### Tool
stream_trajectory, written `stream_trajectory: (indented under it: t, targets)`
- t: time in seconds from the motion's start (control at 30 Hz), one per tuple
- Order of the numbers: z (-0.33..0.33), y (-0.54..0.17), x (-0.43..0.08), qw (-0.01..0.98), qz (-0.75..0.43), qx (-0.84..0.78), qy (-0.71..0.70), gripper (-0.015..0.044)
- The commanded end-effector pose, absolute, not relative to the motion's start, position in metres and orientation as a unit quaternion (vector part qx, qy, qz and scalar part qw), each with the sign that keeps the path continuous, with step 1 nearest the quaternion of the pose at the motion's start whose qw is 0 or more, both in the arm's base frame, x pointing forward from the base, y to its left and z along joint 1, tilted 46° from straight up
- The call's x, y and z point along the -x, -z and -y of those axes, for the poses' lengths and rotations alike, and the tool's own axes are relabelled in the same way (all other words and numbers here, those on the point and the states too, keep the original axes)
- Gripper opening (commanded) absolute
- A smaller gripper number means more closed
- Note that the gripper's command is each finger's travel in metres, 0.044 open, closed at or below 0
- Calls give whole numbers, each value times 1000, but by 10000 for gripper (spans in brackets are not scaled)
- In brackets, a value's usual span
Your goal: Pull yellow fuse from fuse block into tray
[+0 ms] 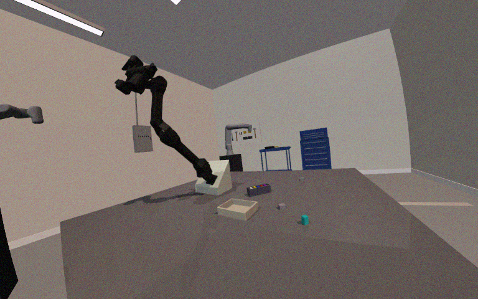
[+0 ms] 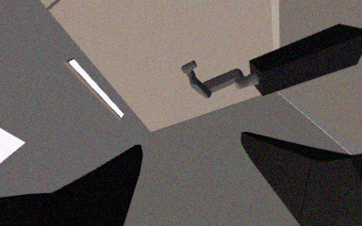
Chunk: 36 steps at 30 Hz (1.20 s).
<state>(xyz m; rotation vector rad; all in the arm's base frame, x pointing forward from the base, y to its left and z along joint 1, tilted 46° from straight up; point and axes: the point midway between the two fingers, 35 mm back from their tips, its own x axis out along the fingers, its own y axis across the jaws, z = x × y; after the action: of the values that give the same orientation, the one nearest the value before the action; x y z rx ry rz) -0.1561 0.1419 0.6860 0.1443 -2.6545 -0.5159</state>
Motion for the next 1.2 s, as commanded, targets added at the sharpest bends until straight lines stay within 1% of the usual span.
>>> stream_trajectory:
  t: [0.0, 0.13, 0.37, 0.4, 0.63, 0.77, 0.97, 1.17]
  targets:
    - [-143, -686, 156, 216, 958, -51, 183, 374]
    - [-171, -688, 149, 235, 966, -30, 102, 269]
    - [-262, -682, 114, 311, 939, 36, -144, 85]
    - [-275, -679, 108, 322, 929, 43, -178, 74]
    - [-360, -648, 59, 408, 821, 91, -389, 74]
    - [-390, -628, 22, 452, 774, 133, -424, 74]
    - [-426, -599, -12, 505, 683, 146, -508, 74]
    - [-471, -544, -67, 587, 516, 154, -604, 74]
